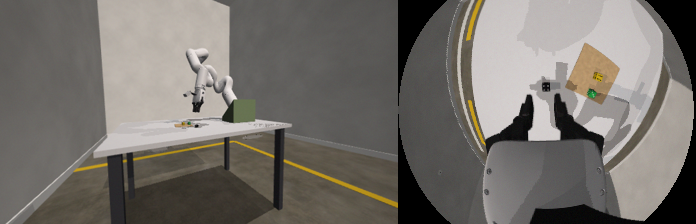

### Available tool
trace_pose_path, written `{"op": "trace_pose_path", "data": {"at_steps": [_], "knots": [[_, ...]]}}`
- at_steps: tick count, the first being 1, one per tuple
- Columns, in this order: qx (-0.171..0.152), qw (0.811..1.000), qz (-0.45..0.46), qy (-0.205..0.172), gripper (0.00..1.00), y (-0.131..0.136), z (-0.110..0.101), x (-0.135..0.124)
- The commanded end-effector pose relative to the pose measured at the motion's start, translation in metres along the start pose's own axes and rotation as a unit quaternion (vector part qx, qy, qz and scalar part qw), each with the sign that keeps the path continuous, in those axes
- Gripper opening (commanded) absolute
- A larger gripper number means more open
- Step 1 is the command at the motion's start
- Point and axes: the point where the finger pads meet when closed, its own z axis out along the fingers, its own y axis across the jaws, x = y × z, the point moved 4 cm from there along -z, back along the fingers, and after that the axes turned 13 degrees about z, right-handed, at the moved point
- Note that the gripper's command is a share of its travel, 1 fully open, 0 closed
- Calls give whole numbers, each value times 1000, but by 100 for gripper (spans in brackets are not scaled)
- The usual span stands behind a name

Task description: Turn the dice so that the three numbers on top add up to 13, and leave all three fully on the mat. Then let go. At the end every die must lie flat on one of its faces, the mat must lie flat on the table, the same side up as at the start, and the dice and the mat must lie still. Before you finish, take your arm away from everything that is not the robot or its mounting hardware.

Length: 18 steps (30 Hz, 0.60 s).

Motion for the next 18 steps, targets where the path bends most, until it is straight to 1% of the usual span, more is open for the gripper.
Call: {"op": "trace_pose_path", "data": {"at_steps": [1,4,6,11,12,18], "knots": [[-33,997,-5,-76,36,-2,-1,15],[-39,994,-5,-104,36,-3,-2,21],[-41,993,-5,-115,36,-4,-2,23],[-41,992,-5,-123,36,-5,-2,24],[-41,992,-5,-123,100,-5,-2,24],[-41,992,-5,-123,100,-5,-2,24]]}}
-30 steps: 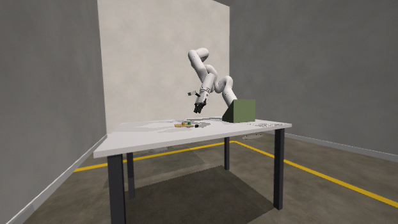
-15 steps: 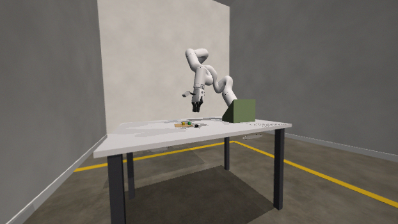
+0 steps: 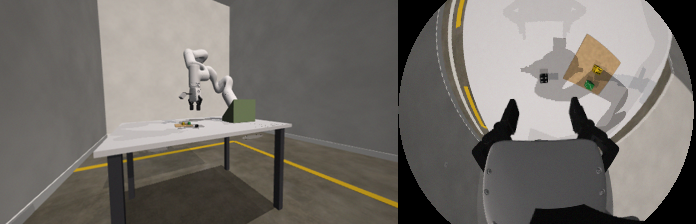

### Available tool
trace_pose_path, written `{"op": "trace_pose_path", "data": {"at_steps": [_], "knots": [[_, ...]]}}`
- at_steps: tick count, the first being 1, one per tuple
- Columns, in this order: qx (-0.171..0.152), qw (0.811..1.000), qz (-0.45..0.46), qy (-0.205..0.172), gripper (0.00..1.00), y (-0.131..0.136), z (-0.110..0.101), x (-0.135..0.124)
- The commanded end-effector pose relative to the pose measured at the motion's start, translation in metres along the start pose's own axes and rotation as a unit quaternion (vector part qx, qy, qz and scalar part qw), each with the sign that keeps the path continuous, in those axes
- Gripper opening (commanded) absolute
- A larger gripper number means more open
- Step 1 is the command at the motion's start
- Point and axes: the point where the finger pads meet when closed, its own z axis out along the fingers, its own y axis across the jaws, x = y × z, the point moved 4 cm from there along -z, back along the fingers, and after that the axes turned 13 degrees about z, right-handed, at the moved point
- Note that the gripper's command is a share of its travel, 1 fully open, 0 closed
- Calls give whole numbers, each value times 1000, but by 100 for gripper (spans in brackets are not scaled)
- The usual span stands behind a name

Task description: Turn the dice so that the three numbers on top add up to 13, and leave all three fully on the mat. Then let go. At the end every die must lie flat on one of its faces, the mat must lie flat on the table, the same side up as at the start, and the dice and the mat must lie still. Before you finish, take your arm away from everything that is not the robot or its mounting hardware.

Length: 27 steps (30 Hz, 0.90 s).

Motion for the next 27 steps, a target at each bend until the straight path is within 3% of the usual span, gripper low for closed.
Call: {"op": "trace_pose_path", "data": {"at_steps": [1,14,20,27], "knots": [[0,1000,0,0,100,0,-1,1],[0,1000,-22,0,100,0,0,1],[-1,995,-100,0,100,0,2,0],[-1,976,-218,0,100,0,6,-1]]}}
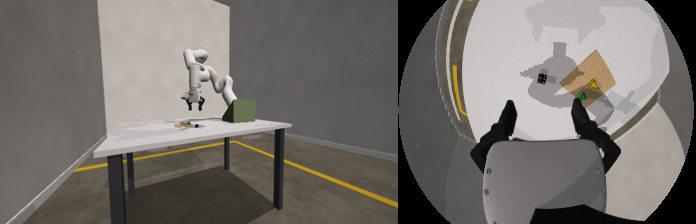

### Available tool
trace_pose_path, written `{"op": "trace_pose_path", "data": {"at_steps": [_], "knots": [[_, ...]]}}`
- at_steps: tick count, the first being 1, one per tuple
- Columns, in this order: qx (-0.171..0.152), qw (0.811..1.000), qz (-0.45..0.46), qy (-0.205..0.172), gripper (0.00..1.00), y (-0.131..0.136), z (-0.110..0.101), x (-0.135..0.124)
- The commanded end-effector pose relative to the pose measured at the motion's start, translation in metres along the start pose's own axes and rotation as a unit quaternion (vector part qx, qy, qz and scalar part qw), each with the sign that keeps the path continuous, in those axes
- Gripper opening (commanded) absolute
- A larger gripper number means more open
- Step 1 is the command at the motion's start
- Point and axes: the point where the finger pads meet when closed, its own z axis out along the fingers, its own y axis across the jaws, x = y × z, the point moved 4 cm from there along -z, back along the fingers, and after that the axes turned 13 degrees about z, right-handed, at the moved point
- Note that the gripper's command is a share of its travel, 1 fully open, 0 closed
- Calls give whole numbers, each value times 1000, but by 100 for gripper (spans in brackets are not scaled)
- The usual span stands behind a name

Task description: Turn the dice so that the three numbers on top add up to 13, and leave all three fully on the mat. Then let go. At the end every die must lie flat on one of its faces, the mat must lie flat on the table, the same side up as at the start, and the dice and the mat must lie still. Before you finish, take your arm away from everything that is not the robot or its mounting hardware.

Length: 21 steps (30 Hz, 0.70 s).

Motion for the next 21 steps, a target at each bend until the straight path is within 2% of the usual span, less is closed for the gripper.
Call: {"op": "trace_pose_path", "data": {"at_steps": [1,4,6,9,16,17,20,21], "knots": [[3,996,-87,-3,100,0,2,0],[3,996,-92,-3,100,0,2,0],[3,988,-156,-3,100,0,4,0],[3,982,-190,-3,100,0,5,-1],[3,954,-298,-3,100,0,8,-2],[3,945,-328,-3,100,0,9,-2],[3,942,-336,-3,100,0,9,-2],[3,927,-374,-2,100,0,10,-2]]}}
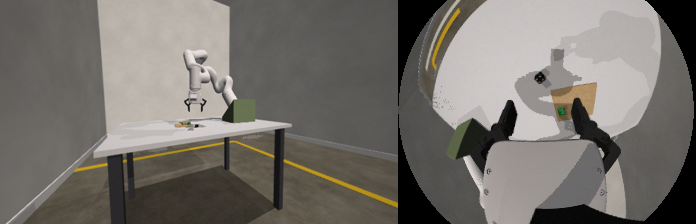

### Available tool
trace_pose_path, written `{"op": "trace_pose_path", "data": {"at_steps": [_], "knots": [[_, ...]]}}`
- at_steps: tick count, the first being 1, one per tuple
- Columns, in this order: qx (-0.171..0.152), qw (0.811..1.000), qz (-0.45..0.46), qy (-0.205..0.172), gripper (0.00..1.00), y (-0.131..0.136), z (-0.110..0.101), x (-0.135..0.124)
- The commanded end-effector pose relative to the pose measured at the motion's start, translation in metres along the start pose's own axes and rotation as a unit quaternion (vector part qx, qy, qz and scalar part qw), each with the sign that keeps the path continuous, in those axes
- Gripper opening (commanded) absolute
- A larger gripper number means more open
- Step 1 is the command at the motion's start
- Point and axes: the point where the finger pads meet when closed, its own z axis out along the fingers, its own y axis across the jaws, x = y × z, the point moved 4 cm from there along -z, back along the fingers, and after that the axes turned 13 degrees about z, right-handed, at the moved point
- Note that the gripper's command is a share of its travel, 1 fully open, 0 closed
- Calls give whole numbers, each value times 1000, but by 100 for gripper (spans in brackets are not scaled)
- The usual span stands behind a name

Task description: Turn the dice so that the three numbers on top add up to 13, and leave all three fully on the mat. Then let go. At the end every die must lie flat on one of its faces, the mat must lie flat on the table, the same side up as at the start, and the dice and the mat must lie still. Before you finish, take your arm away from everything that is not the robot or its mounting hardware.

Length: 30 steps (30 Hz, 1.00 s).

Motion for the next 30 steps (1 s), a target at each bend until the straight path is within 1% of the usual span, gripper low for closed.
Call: {"op": "trace_pose_path", "data": {"at_steps": [1,3,4,8,10,11,12,14,16,17,18,19,21,22,23,26,27,28,30], "knots": [[5,996,-86,-2,100,0,1,0],[5,995,-103,-2,100,0,2,0],[5,992,-130,-2,100,0,3,0],[5,982,-187,-2,100,0,4,-1],[5,974,-229,-2,100,-1,6,-1],[5,973,-229,-2,100,-1,6,-1],[5,965,-261,-1,100,-1,7,-1],[5,957,-291,-1,100,-1,8,-1],[5,957,-291,-1,100,-1,8,-1],[5,950,-312,-1,100,-1,8,-2],[5,937,-349,-1,100,-1,9,-2],[5,935,-353,-1,100,-1,9,-2],[5,922,-388,-1,100,-2,10,-2],[5,919,-393,-1,100,-2,11,-2],[5,908,-419,-1,100,-2,11,-2],[5,886,-463,0,100,-2,13,-3],[5,883,-470,0,100,-2,13,-3],[5,870,-493,0,100,-3,14,-3],[5,854,-521,0,100,-3,15,-3]]}}
